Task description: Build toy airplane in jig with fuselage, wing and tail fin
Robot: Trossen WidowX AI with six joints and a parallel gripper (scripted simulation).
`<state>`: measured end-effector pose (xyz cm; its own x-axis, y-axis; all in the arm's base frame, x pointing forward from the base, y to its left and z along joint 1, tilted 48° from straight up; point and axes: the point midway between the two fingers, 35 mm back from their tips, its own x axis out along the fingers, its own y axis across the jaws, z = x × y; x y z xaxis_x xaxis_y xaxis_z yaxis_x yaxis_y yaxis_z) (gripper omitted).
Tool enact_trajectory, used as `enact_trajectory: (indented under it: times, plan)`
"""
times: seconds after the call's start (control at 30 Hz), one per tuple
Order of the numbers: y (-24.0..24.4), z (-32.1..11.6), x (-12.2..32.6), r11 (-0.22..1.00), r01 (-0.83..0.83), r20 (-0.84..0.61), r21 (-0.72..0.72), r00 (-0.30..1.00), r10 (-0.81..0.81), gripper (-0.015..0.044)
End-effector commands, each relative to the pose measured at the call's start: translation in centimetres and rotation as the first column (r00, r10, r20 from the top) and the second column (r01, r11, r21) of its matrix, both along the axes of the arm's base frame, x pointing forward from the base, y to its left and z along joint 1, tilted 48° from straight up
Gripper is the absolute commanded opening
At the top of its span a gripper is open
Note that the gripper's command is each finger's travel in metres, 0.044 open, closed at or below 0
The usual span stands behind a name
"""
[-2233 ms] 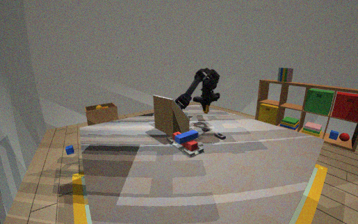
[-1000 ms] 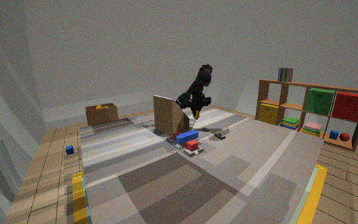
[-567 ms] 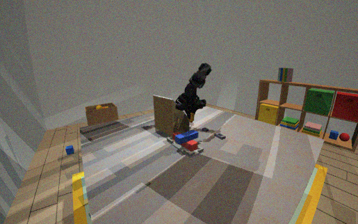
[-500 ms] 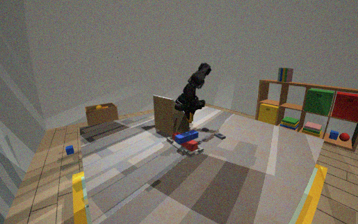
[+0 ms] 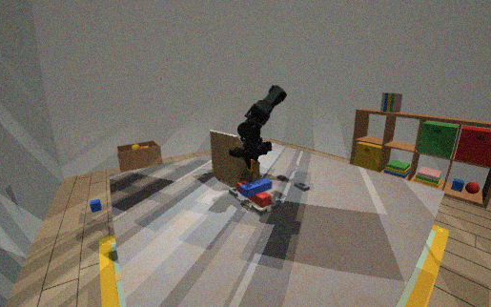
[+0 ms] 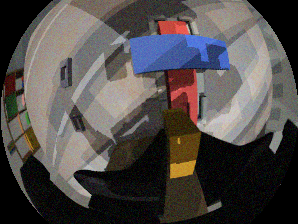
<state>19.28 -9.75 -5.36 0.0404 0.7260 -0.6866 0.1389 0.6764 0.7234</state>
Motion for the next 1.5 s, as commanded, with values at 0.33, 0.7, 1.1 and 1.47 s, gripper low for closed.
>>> enact_trajectory:
  times: [0.33,0.7,1.1,1.47]
  plan:
    - [-1.1,-3.1,-1.3,1.000,-0.002,0.009,0.002,1.000,0.002,0.0053]
    - [-1.1,-3.1,-1.3,1.000,-0.002,0.009,0.002,1.000,0.002,0.0065]
    - [-1.2,-3.2,-1.2,1.000,-0.002,0.009,0.002,1.000,0.002,0.0065]
    - [-0.5,-4.0,-1.1,1.000,-0.002,0.010,0.002,1.000,0.002,0.0065]
